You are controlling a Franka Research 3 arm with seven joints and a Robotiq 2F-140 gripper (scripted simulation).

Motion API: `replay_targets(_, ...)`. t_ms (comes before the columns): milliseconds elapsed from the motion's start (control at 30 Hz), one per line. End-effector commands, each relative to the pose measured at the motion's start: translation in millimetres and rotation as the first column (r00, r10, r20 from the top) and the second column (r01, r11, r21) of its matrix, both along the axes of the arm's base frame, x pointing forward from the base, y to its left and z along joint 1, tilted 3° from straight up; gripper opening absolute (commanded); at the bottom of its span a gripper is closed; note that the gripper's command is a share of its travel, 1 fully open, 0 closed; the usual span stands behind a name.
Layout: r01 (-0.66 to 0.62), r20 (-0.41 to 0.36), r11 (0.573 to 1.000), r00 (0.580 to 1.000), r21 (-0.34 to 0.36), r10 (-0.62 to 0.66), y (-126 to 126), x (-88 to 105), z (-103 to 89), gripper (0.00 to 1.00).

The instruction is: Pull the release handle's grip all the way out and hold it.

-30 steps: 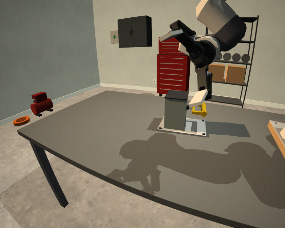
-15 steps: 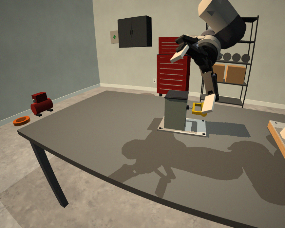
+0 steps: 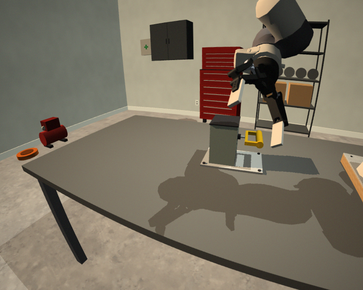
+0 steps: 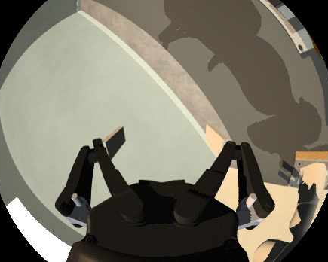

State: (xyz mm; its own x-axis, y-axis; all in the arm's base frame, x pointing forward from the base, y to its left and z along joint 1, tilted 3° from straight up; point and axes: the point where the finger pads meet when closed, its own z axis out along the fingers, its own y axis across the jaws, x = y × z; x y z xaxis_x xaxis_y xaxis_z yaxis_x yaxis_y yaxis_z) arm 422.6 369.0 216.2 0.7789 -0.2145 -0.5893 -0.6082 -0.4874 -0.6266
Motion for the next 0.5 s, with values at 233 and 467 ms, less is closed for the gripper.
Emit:
replay_targets(233,0.068,-0.166,0.973,0.980,-0.221,-0.106,-48.5,-1.9,-25.8,1.00)
replay_targets(467,0.086,-0.193,0.941,0.969,-0.328,-0.156,-78.2,-1.9,-38.3,1.00)
